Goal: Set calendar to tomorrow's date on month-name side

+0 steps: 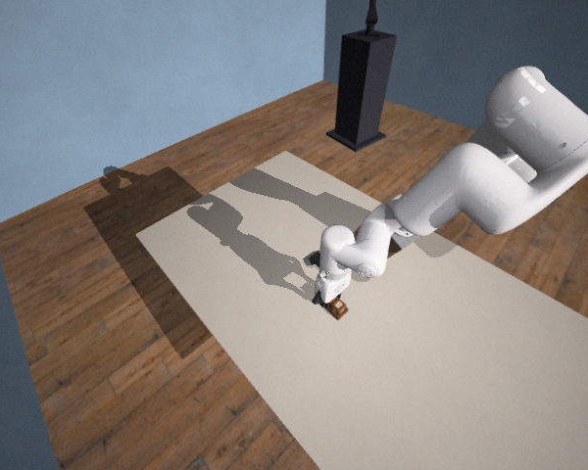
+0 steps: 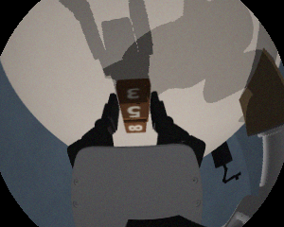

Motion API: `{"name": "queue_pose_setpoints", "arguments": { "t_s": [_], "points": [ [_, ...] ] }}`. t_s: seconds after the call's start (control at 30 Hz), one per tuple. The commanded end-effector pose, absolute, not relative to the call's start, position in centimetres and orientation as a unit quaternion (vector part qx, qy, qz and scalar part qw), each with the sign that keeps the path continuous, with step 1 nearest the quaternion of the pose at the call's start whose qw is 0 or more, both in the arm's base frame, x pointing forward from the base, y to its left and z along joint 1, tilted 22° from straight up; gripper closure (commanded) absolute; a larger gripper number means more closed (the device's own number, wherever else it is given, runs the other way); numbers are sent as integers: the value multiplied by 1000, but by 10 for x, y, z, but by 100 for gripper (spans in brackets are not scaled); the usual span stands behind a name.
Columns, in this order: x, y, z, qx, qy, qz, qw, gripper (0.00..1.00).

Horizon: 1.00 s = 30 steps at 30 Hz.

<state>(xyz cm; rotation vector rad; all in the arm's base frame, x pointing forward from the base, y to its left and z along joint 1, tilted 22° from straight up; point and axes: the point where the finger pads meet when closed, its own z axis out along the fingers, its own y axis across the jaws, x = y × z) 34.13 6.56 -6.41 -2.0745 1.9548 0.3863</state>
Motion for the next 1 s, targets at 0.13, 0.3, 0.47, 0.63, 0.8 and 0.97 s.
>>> {"name": "queue_pose_setpoints", "arguments": {
  "t_s": [0.13,0.3,0.47,0.63,0.8,0.97],
  "points": [
    [342,65,-63,-715,674,132,133,51],
    [342,65,-63,-715,674,132,133,51],
    [343,62,-54,-715,674,132,133,51],
    [343,58,-44,-715,674,132,133,51],
    [343,48,-20,-715,674,132,133,51],
    [343,39,4,-715,674,132,133,51]
  ]
}}
